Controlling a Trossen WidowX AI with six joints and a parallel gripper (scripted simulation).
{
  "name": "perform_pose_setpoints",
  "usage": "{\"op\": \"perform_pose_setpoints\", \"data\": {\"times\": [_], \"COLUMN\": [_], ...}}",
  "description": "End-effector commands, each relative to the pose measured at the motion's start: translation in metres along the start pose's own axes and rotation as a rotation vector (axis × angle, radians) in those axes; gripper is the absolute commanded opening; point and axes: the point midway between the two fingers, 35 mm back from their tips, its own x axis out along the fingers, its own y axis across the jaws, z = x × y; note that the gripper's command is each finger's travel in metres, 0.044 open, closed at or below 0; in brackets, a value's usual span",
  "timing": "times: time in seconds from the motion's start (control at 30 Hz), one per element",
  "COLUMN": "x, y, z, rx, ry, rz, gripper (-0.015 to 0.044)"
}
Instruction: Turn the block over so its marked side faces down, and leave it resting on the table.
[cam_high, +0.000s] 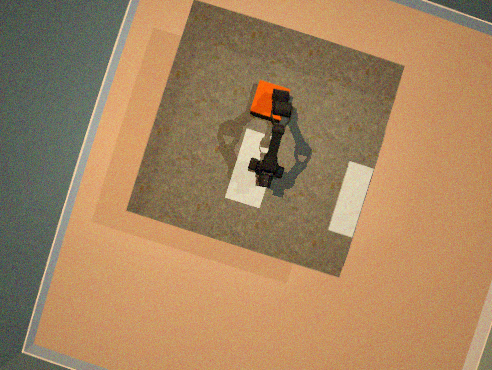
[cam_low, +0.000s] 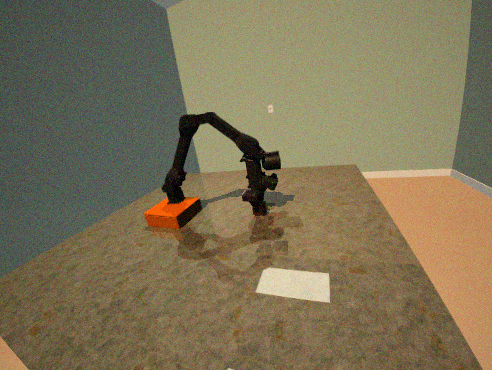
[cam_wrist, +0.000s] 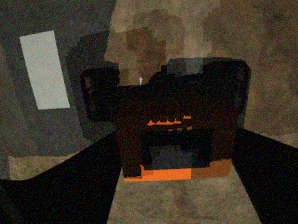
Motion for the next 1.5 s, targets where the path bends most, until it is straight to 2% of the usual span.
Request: {"op": "perform_pose_setpoints", "data": {"times": [0.0, 0.4, 0.6, 0.77, 1.47], "x": [0.001, 0.001, -0.029, -0.028, -0.017], "y": [0.000, 0.000, 0.000, 0.000, 0.001], "z": [-0.001, -0.001, -0.001, 0.000, 0.002], "rx": [-0.002, -0.002, -0.002, -0.003, -0.009], "ry": [0.003, 0.003, 0.003, -0.007, -0.328], "rz": [0.001, 0.001, 0.001, 0.001, -0.002], "gripper": [0.0242, 0.0162, 0.0005, 0.0000, 0.0000]}}
